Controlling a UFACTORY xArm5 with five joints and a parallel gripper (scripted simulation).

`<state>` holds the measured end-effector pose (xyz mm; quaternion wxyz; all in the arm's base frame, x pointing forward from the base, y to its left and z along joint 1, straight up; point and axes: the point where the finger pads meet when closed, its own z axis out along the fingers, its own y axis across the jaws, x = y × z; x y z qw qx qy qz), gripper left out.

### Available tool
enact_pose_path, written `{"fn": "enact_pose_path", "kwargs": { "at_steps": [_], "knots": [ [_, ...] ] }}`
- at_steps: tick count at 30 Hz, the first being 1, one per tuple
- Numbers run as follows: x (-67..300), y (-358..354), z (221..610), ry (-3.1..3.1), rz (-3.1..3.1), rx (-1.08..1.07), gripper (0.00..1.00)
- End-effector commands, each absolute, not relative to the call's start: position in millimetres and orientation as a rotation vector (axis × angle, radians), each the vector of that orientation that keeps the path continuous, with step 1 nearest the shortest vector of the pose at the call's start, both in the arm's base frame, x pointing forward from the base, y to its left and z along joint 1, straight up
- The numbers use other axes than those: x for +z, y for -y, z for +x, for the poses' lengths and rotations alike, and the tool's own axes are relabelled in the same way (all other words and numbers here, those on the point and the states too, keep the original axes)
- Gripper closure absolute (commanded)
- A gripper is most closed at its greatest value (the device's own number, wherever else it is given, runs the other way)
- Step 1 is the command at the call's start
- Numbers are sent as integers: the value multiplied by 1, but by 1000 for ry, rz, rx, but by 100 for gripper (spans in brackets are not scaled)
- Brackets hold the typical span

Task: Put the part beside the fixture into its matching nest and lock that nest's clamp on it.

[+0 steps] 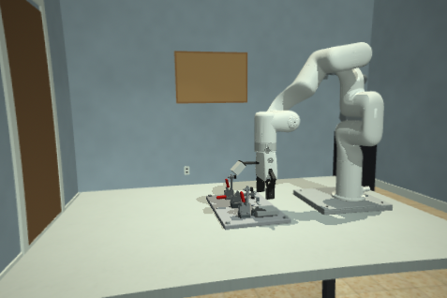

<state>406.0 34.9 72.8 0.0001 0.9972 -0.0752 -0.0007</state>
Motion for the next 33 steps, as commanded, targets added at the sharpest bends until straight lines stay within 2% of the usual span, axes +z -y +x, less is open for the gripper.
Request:
{"fn": "enact_pose_path", "kwargs": {
  "at_steps": [1,17,18,28,33],
  "knots": [
    [82,-35,407,236,3133,2,0],
    [82,-35,407,236,3133,2,0],
    [82,-35,407,236,3133,2,53],
    [113,-35,407,236,3133,2,53],
    [154,-35,407,236,3133,2,53]
  ]
}}
